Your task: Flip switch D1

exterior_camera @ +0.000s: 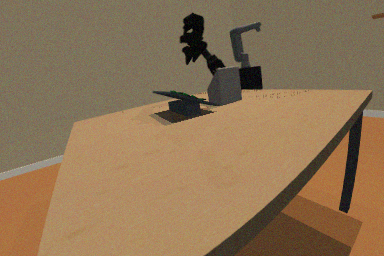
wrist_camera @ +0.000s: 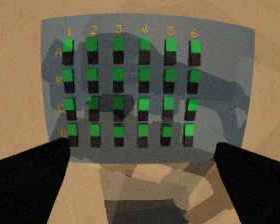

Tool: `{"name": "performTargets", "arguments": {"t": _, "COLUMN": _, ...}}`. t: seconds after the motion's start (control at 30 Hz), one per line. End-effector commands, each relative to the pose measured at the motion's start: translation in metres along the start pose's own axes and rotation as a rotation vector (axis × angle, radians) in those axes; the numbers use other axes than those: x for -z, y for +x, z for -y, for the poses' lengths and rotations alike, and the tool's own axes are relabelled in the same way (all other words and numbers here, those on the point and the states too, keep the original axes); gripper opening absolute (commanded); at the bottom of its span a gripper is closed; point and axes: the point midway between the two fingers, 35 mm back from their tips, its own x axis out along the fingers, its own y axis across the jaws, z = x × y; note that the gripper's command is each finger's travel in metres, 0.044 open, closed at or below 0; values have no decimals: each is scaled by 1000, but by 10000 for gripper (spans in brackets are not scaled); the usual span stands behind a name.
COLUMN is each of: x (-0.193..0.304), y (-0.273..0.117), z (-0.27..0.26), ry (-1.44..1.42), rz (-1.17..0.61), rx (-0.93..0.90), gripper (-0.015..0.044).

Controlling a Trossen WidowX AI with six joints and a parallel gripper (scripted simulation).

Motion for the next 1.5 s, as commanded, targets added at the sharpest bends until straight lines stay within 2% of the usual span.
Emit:
{"name": "performTargets", "arguments": {"t": 0.0, "x": 1, "y": 2, "z": -2, "ry": -1, "rz": 0, "rx": 0, "gripper": 374}}
{"name": "performTargets", "arguments": {"t": 0.3, "x": 71, "y": 92, "z": -86, "ry": -33, "rz": -3, "rx": -3, "gripper": 137}}
{"name": "performTargets", "arguments": {"t": 0.47, "x": 78, "y": 99, "z": -89, "ry": -36, "rz": -3, "rx": -3, "gripper": 6}}
{"name": "performTargets", "arguments": {"t": 0.63, "x": 79, "y": 133, "z": -89, "ry": -35, "rz": 22, "rx": -2, "gripper": 0}}
{"name": "performTargets", "arguments": {"t": 1.47, "x": 79, "y": 159, "z": -88, "ry": -35, "rz": 25, "rx": 0, "gripper": 0}}
